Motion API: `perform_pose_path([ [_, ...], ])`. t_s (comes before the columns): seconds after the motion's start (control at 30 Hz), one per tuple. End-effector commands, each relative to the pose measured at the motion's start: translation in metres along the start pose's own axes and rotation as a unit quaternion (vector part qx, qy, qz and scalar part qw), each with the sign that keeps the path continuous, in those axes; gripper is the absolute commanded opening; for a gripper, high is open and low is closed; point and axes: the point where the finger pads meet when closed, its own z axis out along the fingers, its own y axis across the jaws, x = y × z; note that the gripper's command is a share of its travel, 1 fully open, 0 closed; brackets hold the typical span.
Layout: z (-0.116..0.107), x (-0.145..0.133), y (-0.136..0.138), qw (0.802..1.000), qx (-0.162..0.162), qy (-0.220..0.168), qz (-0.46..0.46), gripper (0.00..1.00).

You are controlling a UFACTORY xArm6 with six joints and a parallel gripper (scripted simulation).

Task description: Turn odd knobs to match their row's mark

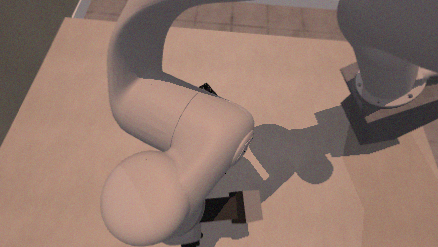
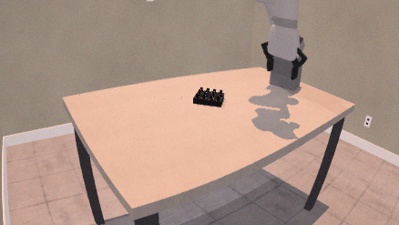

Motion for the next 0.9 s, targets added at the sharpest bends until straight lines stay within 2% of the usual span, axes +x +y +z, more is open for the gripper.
perform_pose_path([
  [0.0,-0.001,-0.001,0.001,1.000,-0.001,-0.001,0.000,1.00],
  [0.63,-0.001,-0.003,0.000,1.000,-0.001,-0.004,-0.002,1.00],
  [0.77,0.005,-0.012,-0.009,1.000,0.004,-0.013,-0.029,1.00],
  [0.87,0.015,-0.026,-0.025,0.997,0.015,-0.027,-0.076,1.00],
])
